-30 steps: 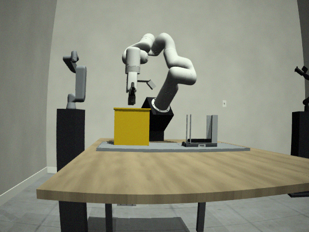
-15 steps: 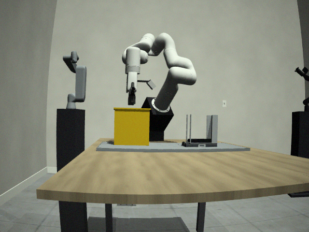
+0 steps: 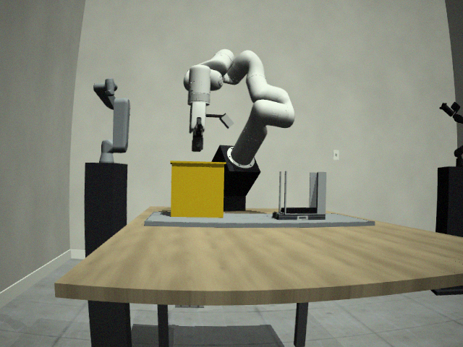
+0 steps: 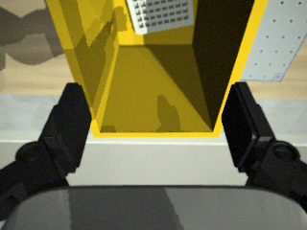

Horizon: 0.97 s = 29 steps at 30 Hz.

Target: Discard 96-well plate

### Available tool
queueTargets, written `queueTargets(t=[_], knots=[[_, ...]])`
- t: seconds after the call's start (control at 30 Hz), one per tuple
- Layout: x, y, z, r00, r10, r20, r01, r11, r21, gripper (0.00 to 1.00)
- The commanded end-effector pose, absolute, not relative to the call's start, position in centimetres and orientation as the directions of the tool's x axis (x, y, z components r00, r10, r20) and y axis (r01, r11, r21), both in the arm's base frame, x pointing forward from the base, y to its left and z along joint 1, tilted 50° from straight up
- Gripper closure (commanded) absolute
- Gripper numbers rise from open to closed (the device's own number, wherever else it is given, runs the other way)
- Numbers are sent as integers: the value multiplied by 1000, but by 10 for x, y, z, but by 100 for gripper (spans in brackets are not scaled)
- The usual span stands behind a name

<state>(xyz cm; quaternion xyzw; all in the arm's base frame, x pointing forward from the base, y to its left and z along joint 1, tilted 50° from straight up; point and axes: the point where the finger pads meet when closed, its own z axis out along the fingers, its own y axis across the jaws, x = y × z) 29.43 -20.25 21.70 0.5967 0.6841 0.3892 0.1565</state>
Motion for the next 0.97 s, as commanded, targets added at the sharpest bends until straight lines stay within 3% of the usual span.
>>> queueTargets(t=[0.0, 0.93], knots=[[286, -208, 226, -237, 939, 249, 694, -16, 720, 0], [280, -211, 231, -237, 939, 249, 694, -16, 720, 0]])
